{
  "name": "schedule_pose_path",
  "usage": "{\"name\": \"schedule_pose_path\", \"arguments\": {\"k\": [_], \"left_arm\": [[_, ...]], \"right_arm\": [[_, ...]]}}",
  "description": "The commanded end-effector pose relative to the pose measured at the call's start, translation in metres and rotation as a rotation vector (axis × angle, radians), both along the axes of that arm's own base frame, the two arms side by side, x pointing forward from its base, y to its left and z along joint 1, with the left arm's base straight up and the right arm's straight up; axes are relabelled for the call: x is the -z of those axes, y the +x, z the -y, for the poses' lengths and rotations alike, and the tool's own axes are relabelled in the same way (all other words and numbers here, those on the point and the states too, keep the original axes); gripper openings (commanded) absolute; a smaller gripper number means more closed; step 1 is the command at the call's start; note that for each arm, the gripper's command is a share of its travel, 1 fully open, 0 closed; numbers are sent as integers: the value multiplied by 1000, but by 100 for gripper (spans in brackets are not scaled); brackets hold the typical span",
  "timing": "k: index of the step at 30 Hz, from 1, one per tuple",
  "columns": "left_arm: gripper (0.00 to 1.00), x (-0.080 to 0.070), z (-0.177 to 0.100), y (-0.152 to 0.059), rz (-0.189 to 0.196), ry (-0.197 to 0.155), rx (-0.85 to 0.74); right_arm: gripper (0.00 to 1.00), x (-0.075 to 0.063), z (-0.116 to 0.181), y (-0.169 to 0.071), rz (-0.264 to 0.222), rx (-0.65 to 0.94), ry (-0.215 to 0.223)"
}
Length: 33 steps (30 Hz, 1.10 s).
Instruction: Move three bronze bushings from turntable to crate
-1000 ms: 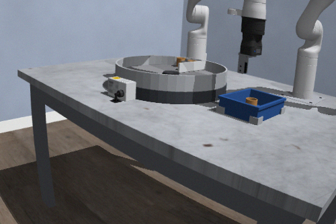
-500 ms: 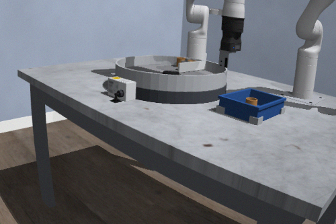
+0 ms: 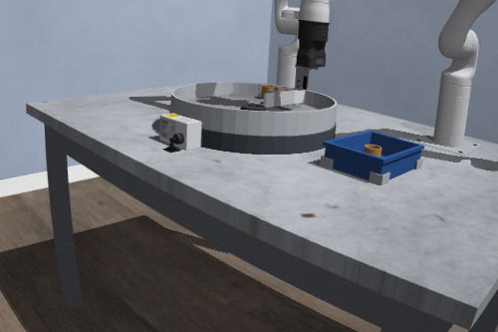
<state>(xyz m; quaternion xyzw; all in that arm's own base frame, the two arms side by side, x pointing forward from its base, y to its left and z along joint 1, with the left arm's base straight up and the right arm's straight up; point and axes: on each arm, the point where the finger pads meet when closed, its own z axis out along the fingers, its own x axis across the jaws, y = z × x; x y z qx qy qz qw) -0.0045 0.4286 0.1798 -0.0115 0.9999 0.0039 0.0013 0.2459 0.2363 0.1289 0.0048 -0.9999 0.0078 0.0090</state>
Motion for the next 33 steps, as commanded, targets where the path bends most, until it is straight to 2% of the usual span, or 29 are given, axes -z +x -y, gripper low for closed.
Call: {"name": "schedule_pose_path", "arguments": {"k": [1, 8, 10, 17, 25, 33], "left_arm": [[100, -1, 4, -3, -2, -8, 4], [100, -1, 4, -3, -2, -8, 4], [100, -1, 4, -3, -2, -8, 4], [100, -1, 4, -3, -2, -8, 4], [100, -1, 4, -3, -2, -8, 4], [100, -1, 4, -3, -2, -8, 4]], "right_arm": [[36, -10, 40, -4, 19, 15, 22], [36, -10, 100, -26, 20, 10, 22], [36, -10, 100, -26, 20, 10, 22], [36, -9, 139, -39, 21, 14, 21], [36, -9, 158, -47, 21, 9, 20], [36, -8, 165, -49, 21, 7, 17]]}}
